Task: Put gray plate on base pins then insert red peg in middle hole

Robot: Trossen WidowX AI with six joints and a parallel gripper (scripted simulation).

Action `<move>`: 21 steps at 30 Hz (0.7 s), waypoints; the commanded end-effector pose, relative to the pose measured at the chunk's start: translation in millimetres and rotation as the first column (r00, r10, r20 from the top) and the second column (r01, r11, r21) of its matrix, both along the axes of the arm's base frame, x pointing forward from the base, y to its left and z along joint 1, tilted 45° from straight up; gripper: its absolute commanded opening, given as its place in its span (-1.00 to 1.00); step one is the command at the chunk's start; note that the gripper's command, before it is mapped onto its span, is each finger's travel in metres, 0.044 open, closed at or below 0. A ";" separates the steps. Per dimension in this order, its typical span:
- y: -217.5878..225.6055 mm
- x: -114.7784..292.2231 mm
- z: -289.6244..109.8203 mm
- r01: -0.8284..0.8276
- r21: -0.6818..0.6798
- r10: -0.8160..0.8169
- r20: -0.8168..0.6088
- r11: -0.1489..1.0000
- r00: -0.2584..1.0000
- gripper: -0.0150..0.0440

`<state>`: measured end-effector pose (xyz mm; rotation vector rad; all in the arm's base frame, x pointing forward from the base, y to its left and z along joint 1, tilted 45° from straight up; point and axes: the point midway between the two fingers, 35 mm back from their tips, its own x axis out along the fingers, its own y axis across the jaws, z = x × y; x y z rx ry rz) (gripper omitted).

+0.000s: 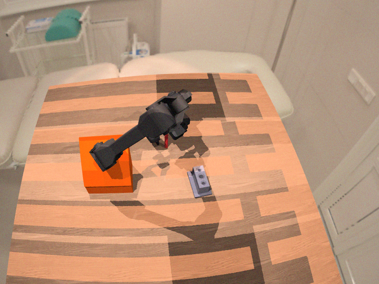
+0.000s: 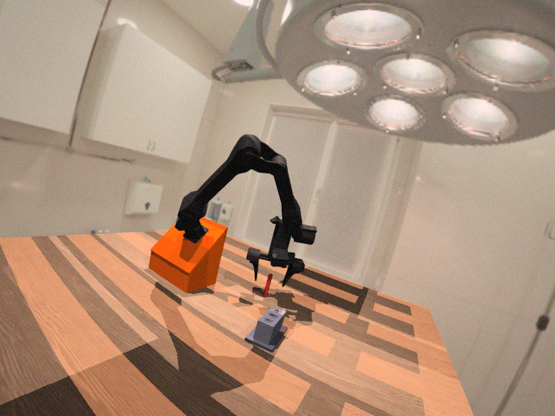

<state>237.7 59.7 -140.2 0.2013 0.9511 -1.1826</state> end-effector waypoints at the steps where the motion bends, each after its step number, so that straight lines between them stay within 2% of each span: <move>1: -5.7 -2.3 -3.9 -0.006 -0.009 0.006 -0.007 1.000 1.000 1.00; 17: -5.7 -2.3 -3.9 -0.006 -0.009 0.006 -0.007 1.000 1.000 -0.42; 21: -5.7 -2.3 -3.9 -0.006 -0.009 0.006 -0.007 1.000 1.000 -0.49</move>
